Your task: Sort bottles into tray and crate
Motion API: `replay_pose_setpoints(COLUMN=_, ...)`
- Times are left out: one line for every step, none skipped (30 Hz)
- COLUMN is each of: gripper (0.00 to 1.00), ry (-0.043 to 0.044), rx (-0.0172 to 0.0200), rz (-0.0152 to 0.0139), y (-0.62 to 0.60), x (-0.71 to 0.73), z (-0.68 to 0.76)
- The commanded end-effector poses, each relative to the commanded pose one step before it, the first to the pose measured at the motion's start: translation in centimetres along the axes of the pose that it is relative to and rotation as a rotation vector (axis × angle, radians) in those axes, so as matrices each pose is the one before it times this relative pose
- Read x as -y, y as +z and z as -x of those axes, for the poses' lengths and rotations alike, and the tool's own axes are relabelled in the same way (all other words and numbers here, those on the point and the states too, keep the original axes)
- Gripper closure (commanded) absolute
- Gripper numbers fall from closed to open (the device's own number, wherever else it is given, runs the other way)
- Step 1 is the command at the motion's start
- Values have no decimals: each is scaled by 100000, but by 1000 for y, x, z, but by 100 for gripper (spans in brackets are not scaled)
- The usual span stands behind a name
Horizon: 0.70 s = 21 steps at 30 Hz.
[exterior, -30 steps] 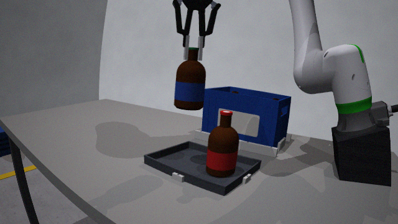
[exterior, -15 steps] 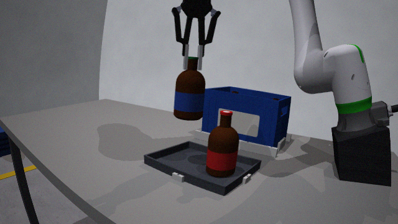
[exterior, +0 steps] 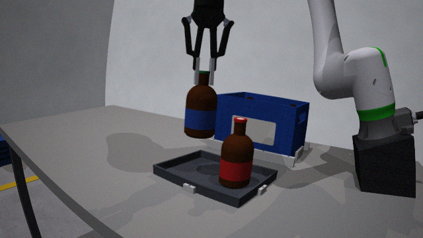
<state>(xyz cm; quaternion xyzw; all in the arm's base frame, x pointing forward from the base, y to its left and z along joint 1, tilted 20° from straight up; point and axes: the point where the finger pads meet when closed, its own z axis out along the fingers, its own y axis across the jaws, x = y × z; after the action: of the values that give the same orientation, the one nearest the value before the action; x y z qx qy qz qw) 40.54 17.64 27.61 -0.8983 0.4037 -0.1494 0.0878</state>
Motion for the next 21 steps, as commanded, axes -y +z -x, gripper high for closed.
replay_pose_setpoints(gripper=100, ry=3, rx=-10, rz=-45, y=430, x=18, z=39)
replay_pose_setpoints(gripper=100, ry=0, rx=0, rz=-1, y=200, x=1, z=11)
replay_pose_setpoints(gripper=100, ry=0, rx=0, rz=-1, y=200, x=1, z=11)
replay_pose_setpoints(gripper=100, ry=0, rx=0, rz=-1, y=200, x=1, z=11)
replay_pose_setpoints(gripper=100, ry=0, rx=0, rz=-1, y=200, x=1, z=11)
replay_pose_setpoints(gripper=100, ry=0, rx=0, rz=-1, y=200, x=1, z=11)
replay_pose_setpoints(gripper=100, ry=0, rx=0, rz=-1, y=200, x=1, z=11)
replay_pose_setpoints(gripper=100, ry=0, rx=0, rz=-1, y=200, x=1, z=11)
replay_pose_setpoints(gripper=100, ry=0, rx=0, rz=-1, y=200, x=1, z=11)
replay_pose_setpoints(gripper=100, ry=0, rx=0, rz=-1, y=200, x=1, z=11)
replay_pose_setpoints(gripper=100, ry=0, rx=0, rz=-1, y=200, x=0, z=11)
replay_pose_setpoints(gripper=100, ry=0, rx=0, rz=-1, y=200, x=0, z=11)
replay_pose_setpoints(gripper=100, ry=0, rx=0, rz=-1, y=200, x=0, z=11)
replay_pose_setpoints(gripper=100, ry=0, rx=0, rz=0, y=0, x=0, z=0)
replay_pose_setpoints(gripper=100, ry=0, rx=0, rz=0, y=0, x=0, z=0)
replay_pose_setpoints(gripper=100, ry=-3, rx=14, rz=18, y=-34, x=-14, z=-14)
replay_pose_setpoints(gripper=100, ry=0, rx=-1, rz=-1, y=200, x=1, z=-8)
replay_pose_setpoints(gripper=100, ry=0, rx=-1, rz=-1, y=200, x=1, z=-8)
replay_pose_setpoints(gripper=100, ry=0, rx=-1, rz=-1, y=200, x=1, z=-8)
replay_pose_setpoints(gripper=100, ry=0, rx=-1, rz=-1, y=200, x=1, z=-8)
replay_pose_setpoints(gripper=100, ry=0, rx=-1, rz=-1, y=200, x=1, z=-8)
